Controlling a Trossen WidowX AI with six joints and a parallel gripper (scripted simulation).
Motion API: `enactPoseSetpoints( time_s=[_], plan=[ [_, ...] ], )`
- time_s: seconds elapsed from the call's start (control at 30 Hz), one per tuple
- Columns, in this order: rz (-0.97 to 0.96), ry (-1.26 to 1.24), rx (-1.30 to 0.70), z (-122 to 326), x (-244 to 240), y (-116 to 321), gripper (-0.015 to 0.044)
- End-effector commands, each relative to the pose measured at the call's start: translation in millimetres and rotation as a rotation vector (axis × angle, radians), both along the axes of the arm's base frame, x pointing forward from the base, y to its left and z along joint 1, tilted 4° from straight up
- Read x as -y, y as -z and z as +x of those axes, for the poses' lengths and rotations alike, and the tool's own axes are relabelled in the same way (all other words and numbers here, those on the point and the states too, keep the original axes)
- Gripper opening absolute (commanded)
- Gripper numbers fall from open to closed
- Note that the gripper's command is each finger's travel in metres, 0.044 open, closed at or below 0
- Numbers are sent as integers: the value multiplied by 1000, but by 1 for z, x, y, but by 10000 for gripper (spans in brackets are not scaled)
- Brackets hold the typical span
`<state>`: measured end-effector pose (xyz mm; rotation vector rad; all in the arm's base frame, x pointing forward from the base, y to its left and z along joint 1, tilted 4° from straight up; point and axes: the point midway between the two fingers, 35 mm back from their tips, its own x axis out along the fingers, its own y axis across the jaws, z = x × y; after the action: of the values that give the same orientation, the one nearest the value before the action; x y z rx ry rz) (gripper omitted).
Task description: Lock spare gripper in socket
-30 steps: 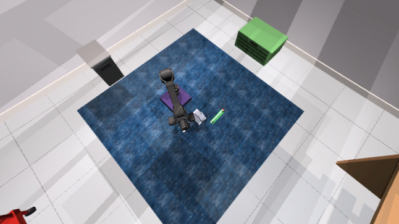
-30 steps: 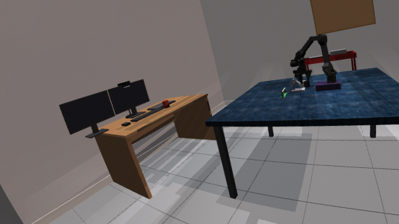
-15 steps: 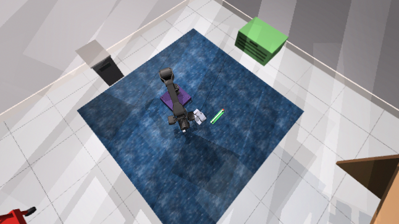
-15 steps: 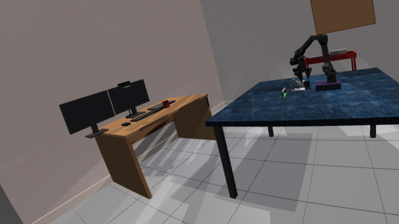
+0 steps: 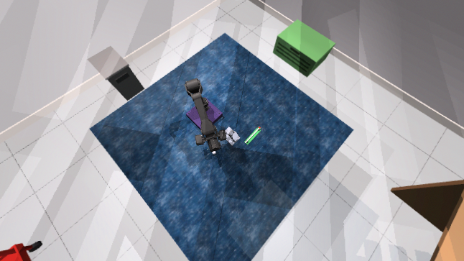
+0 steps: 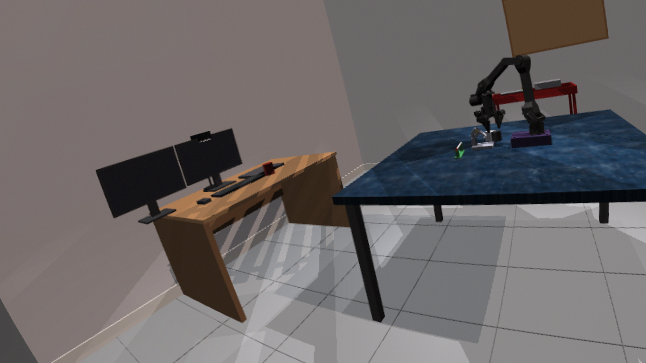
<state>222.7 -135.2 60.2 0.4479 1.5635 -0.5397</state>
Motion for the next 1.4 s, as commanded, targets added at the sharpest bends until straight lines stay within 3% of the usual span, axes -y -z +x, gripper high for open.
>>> enactPoseSetpoints(
  time_s=[0.0,0.27,0.43,0.97,1.37],
  plan=[
    [0,0,-1,1,0,-6,440],
    [0,0,0,0,-4,-59,440],
    [-5,-5,6,2,-3,-51,440],
    [-475,-38,666,-5,-11,-82,440],
    [-492,-36,695,-6,-11,-82,440]
  ],
)
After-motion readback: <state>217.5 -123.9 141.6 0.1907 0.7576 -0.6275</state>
